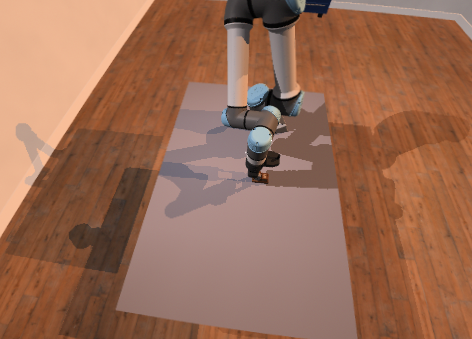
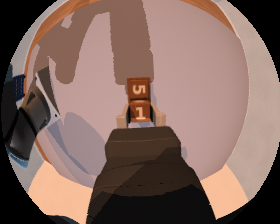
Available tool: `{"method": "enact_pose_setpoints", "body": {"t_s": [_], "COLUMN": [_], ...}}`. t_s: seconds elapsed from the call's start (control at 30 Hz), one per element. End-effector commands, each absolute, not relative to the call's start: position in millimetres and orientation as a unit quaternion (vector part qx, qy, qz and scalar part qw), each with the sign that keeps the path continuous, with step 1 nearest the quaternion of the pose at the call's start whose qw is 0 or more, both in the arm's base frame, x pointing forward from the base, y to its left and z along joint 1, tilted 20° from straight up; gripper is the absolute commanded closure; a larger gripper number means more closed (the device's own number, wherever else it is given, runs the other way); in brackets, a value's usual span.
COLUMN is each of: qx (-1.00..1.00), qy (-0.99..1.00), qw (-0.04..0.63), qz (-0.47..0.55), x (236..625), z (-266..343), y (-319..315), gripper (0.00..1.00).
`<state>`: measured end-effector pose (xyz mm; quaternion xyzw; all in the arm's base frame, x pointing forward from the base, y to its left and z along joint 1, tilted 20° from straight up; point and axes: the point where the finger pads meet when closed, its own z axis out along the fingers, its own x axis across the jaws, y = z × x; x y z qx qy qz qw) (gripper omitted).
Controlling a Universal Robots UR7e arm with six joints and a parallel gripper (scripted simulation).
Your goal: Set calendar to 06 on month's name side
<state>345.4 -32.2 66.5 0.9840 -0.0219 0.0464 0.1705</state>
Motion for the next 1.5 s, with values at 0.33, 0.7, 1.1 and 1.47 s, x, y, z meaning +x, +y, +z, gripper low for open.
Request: {"method": "enact_pose_setpoints", "body": {"t_s": [0.33,0.7,1.1,1.47], "qx": [0.984,0.984,0.984,0.984], "qy": [-0.022,-0.022,-0.022,-0.022], "qw": [0.171,0.171,0.171,0.171], "qz": [0.047,0.047,0.047,0.047], "x": [346.2,346.2,346.2,346.3], "z": [61.3,61.0,61.0,60.2], "y": [-34.2,-34.3,-34.3,-34.6], "gripper": [0.4,0.4,0.4,0.4]}}
